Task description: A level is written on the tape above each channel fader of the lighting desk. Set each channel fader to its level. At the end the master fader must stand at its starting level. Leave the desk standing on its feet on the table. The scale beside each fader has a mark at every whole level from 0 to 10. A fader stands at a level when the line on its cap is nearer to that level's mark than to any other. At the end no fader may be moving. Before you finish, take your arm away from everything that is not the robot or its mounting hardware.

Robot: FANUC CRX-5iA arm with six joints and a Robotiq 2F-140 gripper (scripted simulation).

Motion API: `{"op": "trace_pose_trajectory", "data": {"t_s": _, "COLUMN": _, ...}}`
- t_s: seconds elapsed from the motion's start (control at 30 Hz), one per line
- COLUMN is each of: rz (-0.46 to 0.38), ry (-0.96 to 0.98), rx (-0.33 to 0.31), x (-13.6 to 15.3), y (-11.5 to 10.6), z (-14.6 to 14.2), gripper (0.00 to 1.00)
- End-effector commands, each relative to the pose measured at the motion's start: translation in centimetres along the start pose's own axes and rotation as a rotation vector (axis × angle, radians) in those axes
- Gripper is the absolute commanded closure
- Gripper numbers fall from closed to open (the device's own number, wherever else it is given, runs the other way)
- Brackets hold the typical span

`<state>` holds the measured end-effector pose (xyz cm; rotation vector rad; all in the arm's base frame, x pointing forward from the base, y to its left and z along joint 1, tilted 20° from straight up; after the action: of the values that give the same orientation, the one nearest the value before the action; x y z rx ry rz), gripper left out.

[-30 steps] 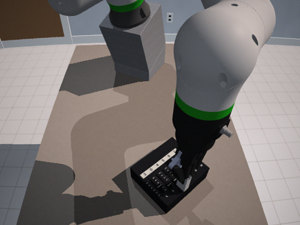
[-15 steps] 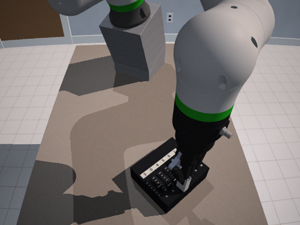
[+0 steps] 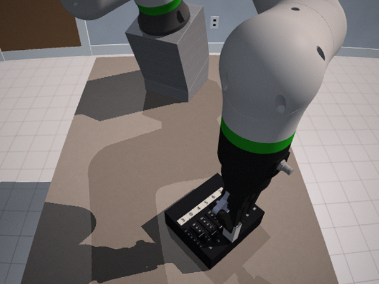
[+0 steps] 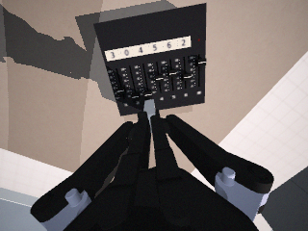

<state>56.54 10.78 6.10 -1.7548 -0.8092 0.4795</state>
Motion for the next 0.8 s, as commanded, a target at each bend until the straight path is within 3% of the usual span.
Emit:
{"op": "trace_pose_trajectory", "data": {"t_s": 0.0, "rz": 0.0, "ry": 0.0, "rx": 0.0, "x": -0.03, "y": -0.01, "z": 0.0, "gripper": 1.0}}
{"op": "trace_pose_trajectory", "data": {"t_s": 0.77, "rz": 0.0, "ry": 0.0, "rx": 0.0, "x": -0.82, "y": -0.01, "z": 0.13, "gripper": 1.0}}
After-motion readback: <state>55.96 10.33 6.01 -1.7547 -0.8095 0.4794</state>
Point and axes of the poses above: the point where the finger pads meet when closed, its own y axis out along the fingers, its own z axis across the jaws, x = y × z, the point moved 9 cm from there along -y, back along the fingers, and after that the axes turned 9 degrees about -y, right-handed, at the moved point
